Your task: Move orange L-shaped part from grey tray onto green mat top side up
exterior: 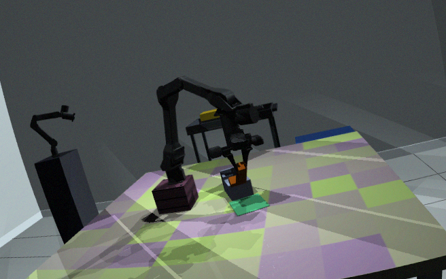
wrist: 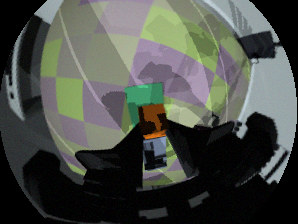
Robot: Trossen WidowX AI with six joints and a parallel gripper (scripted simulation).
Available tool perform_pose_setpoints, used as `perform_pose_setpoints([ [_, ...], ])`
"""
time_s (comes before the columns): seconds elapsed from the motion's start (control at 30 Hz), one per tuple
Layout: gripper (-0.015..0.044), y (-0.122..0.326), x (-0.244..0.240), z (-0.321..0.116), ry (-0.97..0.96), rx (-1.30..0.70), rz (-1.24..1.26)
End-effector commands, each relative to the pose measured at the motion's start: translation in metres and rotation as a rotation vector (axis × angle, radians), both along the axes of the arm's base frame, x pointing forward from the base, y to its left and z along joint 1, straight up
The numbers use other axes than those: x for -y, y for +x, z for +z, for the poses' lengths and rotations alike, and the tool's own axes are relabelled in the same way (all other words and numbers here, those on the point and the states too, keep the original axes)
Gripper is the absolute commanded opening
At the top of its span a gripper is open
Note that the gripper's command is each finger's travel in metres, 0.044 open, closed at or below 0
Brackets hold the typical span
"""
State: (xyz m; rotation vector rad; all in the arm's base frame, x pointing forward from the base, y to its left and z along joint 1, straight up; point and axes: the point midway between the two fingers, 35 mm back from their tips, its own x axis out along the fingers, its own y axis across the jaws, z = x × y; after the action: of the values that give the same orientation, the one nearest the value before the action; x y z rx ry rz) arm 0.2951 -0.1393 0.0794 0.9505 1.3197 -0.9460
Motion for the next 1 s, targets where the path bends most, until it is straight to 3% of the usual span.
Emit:
perform_pose_setpoints([
  [0.0, 0.0, 0.0, -0.001, -0.008, 0.006, -0.005, 0.004],
  [0.97, 0.0, 0.0, 0.0, -0.055, 0.006, -0.005, 0.004],
])
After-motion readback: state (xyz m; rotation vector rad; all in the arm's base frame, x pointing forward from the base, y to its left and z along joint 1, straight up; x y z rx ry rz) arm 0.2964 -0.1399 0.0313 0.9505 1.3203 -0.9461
